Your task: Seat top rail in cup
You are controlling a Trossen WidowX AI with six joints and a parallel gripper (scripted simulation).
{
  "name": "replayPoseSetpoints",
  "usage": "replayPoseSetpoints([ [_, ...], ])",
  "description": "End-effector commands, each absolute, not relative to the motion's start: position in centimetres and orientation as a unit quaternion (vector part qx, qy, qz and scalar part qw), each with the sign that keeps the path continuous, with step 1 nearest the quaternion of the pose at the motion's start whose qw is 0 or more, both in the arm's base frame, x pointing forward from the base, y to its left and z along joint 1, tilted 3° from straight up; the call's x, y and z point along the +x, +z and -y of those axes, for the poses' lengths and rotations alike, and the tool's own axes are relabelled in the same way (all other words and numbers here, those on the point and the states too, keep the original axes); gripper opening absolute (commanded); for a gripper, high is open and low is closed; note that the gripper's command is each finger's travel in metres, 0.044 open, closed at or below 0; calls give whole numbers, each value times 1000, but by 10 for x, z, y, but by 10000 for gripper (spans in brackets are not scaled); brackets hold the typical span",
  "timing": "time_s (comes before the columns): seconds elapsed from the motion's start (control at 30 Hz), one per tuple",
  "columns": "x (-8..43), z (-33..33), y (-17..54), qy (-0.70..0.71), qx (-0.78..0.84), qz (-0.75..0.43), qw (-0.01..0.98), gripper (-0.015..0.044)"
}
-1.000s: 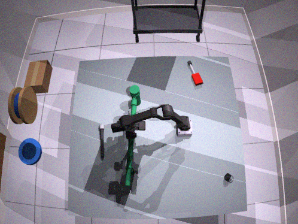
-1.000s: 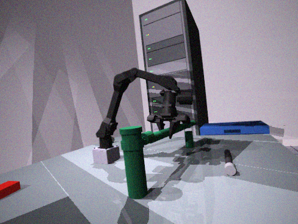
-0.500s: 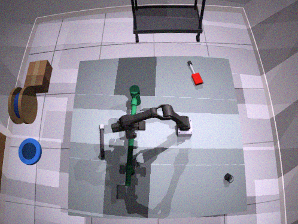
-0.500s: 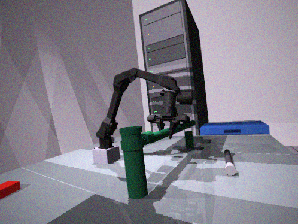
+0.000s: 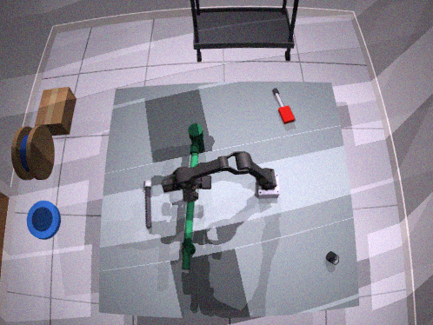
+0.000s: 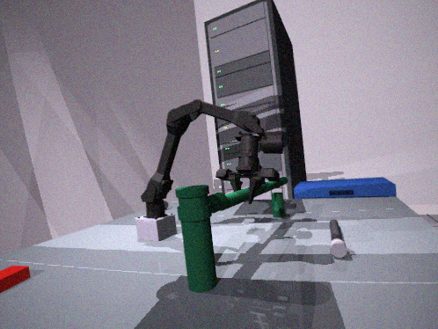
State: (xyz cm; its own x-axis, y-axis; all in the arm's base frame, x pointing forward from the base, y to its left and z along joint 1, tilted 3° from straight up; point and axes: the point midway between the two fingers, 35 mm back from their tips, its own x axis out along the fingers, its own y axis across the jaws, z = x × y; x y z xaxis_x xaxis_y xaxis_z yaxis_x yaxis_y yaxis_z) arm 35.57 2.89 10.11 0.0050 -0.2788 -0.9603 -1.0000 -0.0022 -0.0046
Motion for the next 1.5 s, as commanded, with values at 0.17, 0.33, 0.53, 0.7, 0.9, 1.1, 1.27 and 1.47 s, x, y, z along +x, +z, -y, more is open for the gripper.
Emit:
replayPoseSetpoints([
  [0.17,356,-25,103,422,-569,-565,423,0],
  [0.33,356,-24,103,422,-569,-565,423,0],
  [0.53,356,-24,104,421,-570,-565,422,0],
  [0.7,356,-23,104,421,-570,-565,422,0],
  [0.9,356,-22,104,421,-570,-565,422,0],
  [1.1,356,-29,101,425,-566,-563,426,0],
  [1.27,356,-29,101,425,-566,-563,426,0],
  [1.47,356,-25,101,425,-566,-563,426,0],
])
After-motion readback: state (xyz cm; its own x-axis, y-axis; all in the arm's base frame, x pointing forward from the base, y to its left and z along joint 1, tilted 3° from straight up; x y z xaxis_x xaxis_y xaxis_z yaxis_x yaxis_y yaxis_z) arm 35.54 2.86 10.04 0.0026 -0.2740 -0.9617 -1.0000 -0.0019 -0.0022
